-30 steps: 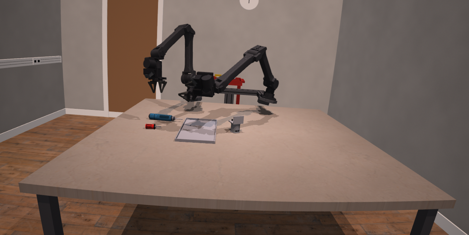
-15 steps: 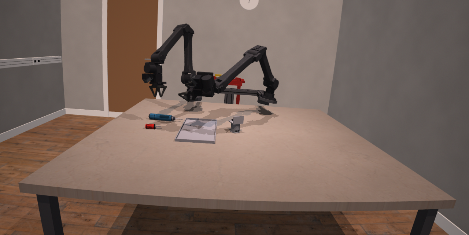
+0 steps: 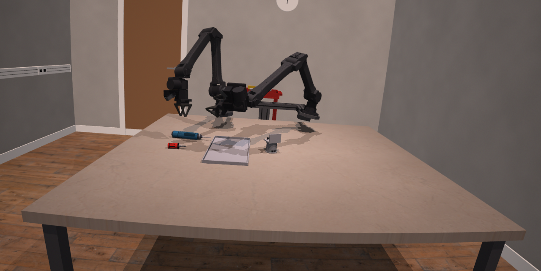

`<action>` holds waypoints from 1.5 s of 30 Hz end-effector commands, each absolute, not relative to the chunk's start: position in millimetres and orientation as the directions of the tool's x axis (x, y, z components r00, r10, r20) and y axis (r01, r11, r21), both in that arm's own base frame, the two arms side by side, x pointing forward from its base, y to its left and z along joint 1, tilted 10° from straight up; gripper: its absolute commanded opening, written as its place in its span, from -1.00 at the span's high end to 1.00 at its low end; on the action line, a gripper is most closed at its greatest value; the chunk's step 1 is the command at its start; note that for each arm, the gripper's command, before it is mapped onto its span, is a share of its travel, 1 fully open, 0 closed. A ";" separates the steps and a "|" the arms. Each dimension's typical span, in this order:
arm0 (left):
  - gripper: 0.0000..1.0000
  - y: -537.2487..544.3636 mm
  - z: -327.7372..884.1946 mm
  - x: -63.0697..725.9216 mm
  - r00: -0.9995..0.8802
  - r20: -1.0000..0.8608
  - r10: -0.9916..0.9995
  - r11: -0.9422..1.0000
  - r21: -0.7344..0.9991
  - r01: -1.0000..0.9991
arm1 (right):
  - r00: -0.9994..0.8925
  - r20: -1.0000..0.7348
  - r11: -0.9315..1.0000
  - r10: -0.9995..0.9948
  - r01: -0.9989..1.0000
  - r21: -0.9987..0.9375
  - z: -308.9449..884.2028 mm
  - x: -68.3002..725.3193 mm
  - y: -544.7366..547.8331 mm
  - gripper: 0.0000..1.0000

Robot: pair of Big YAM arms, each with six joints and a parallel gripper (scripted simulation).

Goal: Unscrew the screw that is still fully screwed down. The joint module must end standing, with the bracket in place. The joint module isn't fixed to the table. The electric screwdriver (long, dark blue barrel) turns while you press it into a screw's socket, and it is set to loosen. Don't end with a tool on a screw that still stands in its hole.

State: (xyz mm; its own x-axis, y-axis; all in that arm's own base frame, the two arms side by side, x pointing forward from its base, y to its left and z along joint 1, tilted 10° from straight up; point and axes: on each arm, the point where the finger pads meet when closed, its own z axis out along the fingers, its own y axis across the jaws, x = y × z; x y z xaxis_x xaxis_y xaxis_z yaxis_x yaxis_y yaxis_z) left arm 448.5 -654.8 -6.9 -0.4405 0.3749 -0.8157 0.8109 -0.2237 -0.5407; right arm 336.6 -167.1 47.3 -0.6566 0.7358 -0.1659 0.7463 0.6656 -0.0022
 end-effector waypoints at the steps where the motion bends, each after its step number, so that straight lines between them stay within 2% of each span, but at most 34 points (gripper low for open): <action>1: -1.00 -663.0 13.7 455.4 -0.414 -0.841 0.350 -0.241 -0.507 0.827 | -0.590 -0.236 0.614 0.772 0.789 0.038 69.2 356.2 -176.8 -0.30; 3: -1.00 -663.0 13.7 455.4 -0.414 -0.841 0.350 -0.241 -0.507 0.827 | -0.590 -0.236 0.614 0.772 0.789 0.038 69.2 356.2 -176.8 -0.30; 4: -1.00 -663.0 13.7 455.4 -0.414 -0.841 0.350 -0.241 -0.507 0.827 | -0.584 -0.178 0.595 0.792 0.804 0.008 43.2 339.0 -170.7 -0.30; 15: -1.00 -663.0 13.7 455.4 -0.414 -0.841 0.350 -0.241 -0.507 0.827 | -0.382 -0.182 0.392 0.906 0.920 0.020 24.8 325.8 -177.3 -0.30; 20: -1.00 -663.0 13.7 455.4 -0.414 -0.841 0.350 -0.241 -0.507 0.827 | -0.385 -0.216 0.405 0.897 0.913 0.051 40.9 342.7 -179.8 -0.30; 21: -1.00 -663.0 13.7 455.4 -0.414 -0.841 0.350 -0.241 -0.507 0.827 | -0.376 -0.171 0.383 0.911 0.924 0.010 17.2 324.8 -173.1 -0.30; 32: -1.00 -663.0 13.7 455.4 -0.414 -0.841 0.350 -0.241 -0.507 0.827 | -0.151 -0.181 0.158 0.972 0.987 0.024 0.3 311.5 -179.5 -0.30; 37: -1.00 -663.0 13.7 455.4 -0.414 -0.841 0.350 -0.241 -0.507 0.827 | -0.156 -0.204 0.171 0.966 0.984 0.058 13.7 326.5 -181.7 -0.30; 38: -1.00 -663.0 13.7 455.4 -0.414 -0.841 0.350 -0.241 -0.507 0.827 | -0.144 -0.172 0.148 0.974 0.989 0.011 -7.0 309.1 -175.0 -0.30; 45: -1.00 -663.0 13.7 455.4 -0.414 -0.841 0.350 -0.241 -0.507 0.827 | 0.001 -0.178 0.001 0.984 1.000 0.013 -20.2 298.1 -177.0 -0.30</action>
State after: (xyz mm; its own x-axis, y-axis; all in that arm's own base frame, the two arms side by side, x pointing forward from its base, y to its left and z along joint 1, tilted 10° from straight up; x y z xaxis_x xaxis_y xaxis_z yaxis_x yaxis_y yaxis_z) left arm 448.5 -654.8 -6.9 -0.4405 0.3749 -0.8157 0.8109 -0.2237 -0.5407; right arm 297.7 -173.1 -16.0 -0.0969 0.9808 -0.1690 0.9952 0.0976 -0.0044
